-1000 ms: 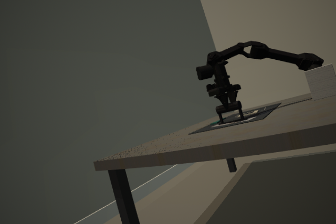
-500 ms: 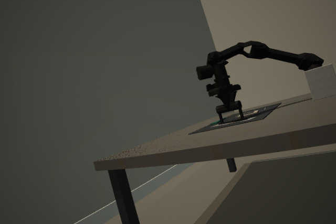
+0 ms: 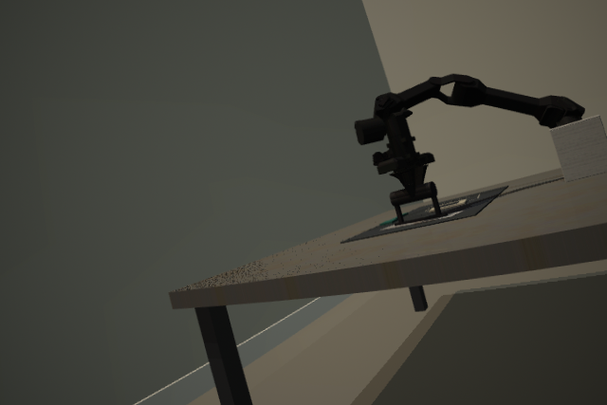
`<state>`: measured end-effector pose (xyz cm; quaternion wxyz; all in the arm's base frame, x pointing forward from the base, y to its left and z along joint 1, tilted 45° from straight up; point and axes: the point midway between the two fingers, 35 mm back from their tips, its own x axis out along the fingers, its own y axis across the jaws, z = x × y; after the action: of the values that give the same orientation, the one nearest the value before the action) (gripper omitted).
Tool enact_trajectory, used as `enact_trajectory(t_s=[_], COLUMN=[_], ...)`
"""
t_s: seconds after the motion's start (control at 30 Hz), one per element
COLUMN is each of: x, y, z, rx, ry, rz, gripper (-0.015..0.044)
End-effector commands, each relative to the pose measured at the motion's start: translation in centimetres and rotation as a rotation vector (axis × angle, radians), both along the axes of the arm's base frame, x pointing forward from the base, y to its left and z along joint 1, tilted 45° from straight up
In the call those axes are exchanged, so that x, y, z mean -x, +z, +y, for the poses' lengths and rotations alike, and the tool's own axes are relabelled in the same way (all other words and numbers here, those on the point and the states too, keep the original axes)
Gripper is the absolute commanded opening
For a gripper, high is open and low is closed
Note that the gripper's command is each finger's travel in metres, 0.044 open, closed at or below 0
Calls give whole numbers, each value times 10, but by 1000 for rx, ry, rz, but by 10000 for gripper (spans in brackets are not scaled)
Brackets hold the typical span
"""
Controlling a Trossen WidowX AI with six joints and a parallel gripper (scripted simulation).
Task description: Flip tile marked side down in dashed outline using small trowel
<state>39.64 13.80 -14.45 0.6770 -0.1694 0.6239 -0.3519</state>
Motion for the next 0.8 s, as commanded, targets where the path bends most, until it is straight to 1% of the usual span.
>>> enact_trajectory(t_s=[0.0,0.77], x=[0,0], y=[0,0], z=[-2,-1], rx=[1,-17], ry=[53,553], rz=[52,528], gripper=[130,130])
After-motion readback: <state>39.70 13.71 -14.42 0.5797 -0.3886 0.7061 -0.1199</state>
